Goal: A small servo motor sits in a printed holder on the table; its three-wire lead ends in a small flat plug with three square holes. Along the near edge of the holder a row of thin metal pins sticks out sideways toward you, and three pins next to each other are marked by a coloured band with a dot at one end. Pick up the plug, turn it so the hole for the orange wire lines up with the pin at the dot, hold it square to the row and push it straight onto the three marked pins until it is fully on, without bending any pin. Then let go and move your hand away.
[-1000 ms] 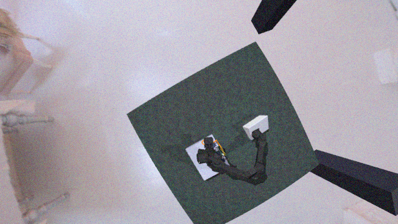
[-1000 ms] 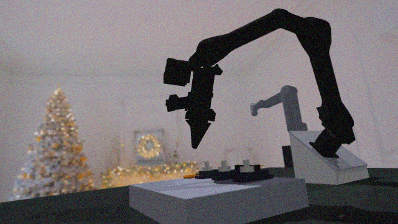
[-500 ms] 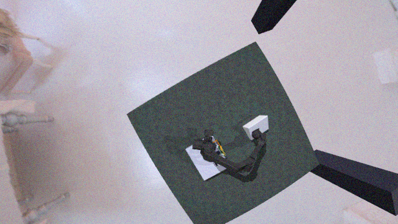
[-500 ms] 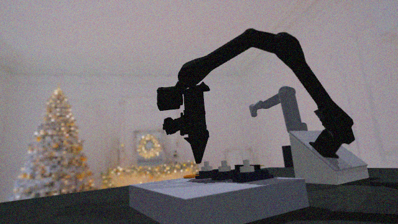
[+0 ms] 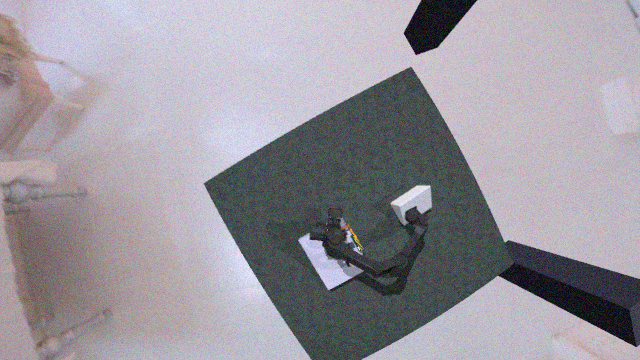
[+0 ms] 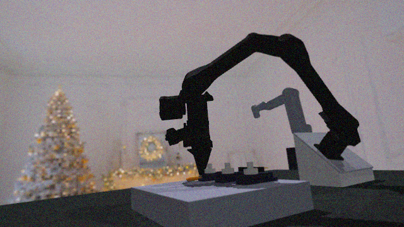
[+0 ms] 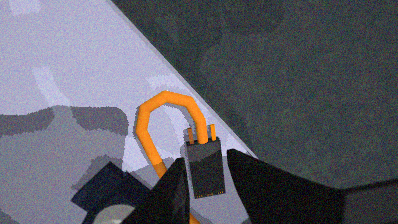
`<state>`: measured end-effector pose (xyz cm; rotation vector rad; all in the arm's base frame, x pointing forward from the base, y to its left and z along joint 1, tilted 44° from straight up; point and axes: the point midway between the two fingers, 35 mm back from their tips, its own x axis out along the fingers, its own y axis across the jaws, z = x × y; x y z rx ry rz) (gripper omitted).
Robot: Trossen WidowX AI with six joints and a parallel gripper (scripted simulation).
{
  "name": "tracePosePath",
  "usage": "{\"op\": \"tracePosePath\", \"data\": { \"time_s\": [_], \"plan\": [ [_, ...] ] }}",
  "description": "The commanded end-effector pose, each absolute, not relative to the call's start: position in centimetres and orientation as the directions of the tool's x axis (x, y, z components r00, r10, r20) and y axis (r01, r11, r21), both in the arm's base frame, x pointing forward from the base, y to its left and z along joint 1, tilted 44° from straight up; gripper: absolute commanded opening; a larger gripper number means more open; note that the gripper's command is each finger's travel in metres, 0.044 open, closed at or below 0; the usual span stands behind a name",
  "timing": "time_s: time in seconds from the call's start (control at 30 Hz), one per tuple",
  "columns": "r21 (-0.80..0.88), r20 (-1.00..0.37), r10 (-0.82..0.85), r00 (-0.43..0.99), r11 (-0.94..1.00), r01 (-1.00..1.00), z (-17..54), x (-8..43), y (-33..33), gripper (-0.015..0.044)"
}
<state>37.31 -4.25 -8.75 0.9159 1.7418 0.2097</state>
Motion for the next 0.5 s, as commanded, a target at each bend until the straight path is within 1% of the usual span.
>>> {"op": "tracePosePath", "data": {
  "time_s": [0.0,0.07,0.17,0.33,0.47],
  "plan": [
    [0.557,-0.735,0.671,-0.098,0.680,0.477,-9.18,37.17,-3.79,0.0115],
    [0.557,-0.735,0.671,-0.098,0.680,0.477,-9.26,37.15,-3.72,0.0115],
    [0.557,-0.735,0.671,-0.098,0.680,0.477,-9.26,37.15,-3.72,0.0036],
    [0.557,-0.735,0.671,-0.098,0.680,0.477,-9.26,37.15,-3.72,0.0003],
    [0.556,-0.736,0.670,-0.098,0.681,0.477,-8.60,37.32,-4.38,0.0000]
  ]
}}
